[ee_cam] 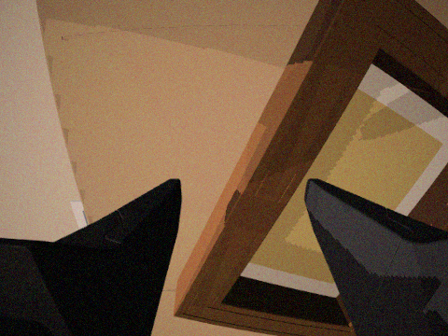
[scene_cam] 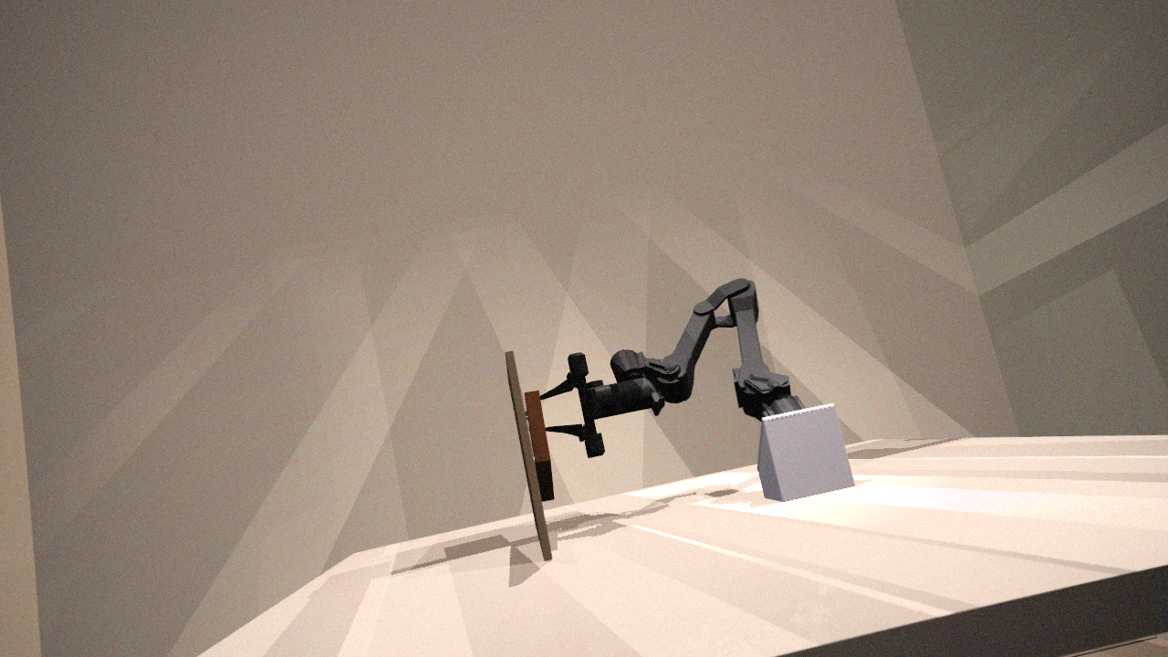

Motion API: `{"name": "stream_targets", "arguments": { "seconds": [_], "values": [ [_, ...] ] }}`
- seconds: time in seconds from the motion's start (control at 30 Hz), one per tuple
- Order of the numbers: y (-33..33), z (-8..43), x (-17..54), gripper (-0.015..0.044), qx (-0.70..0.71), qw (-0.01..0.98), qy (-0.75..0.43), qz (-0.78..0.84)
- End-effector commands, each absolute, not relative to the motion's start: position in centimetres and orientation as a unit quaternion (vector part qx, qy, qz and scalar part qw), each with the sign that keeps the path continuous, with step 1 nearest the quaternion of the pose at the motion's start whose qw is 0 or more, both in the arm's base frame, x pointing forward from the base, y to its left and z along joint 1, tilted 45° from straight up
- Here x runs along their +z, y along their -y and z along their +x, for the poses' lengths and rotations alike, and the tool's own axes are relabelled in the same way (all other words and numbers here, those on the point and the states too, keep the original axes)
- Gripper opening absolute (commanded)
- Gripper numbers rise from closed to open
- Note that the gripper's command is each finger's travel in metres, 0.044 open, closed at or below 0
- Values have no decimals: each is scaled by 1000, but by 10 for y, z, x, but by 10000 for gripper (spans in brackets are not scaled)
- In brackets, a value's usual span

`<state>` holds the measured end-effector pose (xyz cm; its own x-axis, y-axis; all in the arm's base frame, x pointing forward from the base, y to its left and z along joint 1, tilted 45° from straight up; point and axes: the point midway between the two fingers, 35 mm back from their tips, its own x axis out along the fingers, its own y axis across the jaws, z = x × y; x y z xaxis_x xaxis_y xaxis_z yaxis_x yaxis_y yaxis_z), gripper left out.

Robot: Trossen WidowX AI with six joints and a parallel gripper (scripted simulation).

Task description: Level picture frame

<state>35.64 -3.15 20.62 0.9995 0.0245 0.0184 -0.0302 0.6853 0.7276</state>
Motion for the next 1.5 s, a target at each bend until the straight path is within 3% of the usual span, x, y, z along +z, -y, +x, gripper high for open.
{"name": "stream_targets", "arguments": {
  "seconds": [0.0, 0.37, 0.53, 0.97, 1.47],
  "values": [
    [36, 336, 209, 260, 14, 903, 3, 429],
    [39, 265, 196, 260, 13, 829, -1, 559],
    [40, 263, 206, 260, 14, 837, 0, 546],
    [15, 186, 223, 260, 22, 823, -40, 567],
    [13, 182, 222, 260, 32, 832, -41, 552]
  ]
}}
